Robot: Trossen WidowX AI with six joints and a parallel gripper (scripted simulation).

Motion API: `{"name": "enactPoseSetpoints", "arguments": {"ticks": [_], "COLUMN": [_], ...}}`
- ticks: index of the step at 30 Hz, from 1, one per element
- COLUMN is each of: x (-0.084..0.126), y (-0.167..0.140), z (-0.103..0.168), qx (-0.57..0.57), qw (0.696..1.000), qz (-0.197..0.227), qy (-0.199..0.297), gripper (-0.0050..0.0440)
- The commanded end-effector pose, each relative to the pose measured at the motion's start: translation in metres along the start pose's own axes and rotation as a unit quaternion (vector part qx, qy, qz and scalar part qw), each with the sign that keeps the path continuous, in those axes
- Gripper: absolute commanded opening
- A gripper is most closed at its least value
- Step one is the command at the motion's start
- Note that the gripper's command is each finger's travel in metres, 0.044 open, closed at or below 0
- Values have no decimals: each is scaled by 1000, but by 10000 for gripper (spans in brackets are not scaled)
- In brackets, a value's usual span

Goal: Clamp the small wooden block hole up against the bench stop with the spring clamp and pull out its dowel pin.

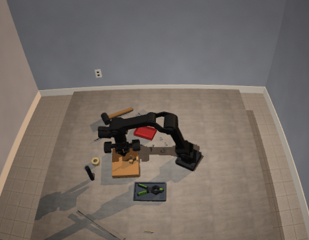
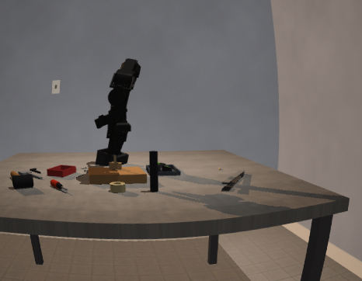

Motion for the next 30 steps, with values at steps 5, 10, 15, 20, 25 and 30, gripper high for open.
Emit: {"name": "enactPoseSetpoints", "arguments": {"ticks": [5, 10, 15, 20, 25, 30], "x": [0, 0, -2, -6, -11, -19], "y": [0, 0, 0, 1, 1, 2], "z": [0, 0, 0, 0, 0, 0], "qx": [0, 0, -7, -8, -8, -8], "qw": [1000, 1000, 1000, 1000, 1000, 1000], "qz": [0, 0, 1, 1, 1, 1], "qy": [0, 0, -2, -2, -2, -2], "gripper": [0, 0, 0, 0, 0, 0]}}
Point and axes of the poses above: the point midway between the two fingers, 35 mm back from their tips, its own x axis back along the fingers, its own y axis across the jaws, z = x × y, the point moved 10 cm from there along x, back along the fingers, and after that the axes turned 13 degrees about -x, right-handed, at the moved point
